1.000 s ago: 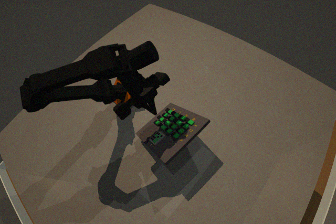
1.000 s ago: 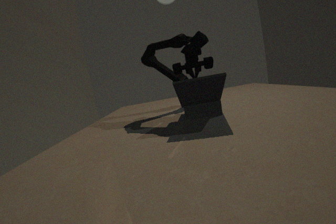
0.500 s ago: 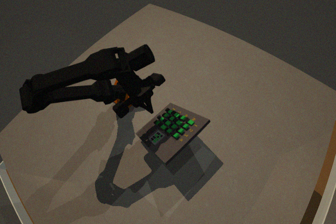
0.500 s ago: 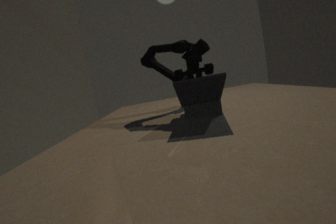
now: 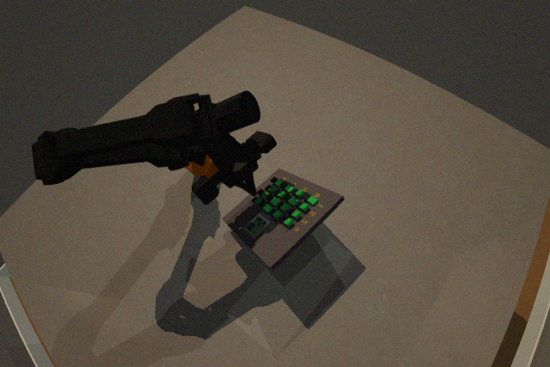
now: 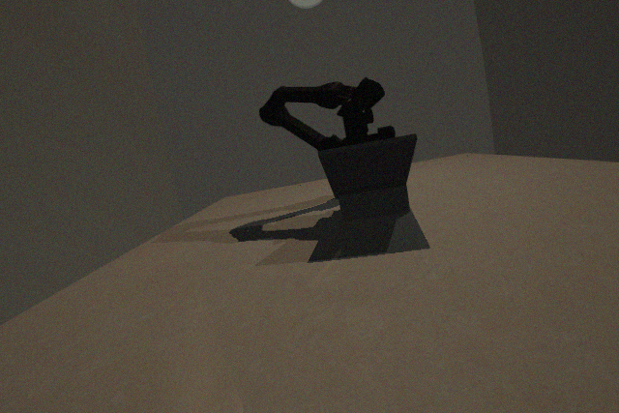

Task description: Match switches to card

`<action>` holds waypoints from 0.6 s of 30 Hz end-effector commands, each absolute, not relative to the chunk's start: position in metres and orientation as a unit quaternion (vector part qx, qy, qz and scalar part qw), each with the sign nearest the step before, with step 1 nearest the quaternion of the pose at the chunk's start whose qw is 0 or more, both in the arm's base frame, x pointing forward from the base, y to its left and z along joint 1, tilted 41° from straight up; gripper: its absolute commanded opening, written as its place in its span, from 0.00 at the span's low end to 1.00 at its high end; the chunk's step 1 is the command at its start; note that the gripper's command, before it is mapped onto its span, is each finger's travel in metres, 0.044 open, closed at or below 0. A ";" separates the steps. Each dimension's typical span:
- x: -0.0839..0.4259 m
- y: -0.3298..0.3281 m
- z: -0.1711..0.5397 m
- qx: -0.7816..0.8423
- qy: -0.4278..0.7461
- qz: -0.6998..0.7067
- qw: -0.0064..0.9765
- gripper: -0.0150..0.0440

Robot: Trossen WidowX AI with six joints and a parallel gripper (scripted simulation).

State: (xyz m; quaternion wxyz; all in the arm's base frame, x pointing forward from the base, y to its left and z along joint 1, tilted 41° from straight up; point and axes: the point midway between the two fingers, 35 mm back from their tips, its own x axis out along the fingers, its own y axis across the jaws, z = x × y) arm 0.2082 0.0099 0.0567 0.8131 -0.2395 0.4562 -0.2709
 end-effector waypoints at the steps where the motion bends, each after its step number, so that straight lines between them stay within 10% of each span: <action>1: 0.209 0.005 0.054 -0.243 0.456 -0.273 0.811 0.25; 18: 0.213 0.000 0.049 -0.243 0.456 -0.273 0.812 0.25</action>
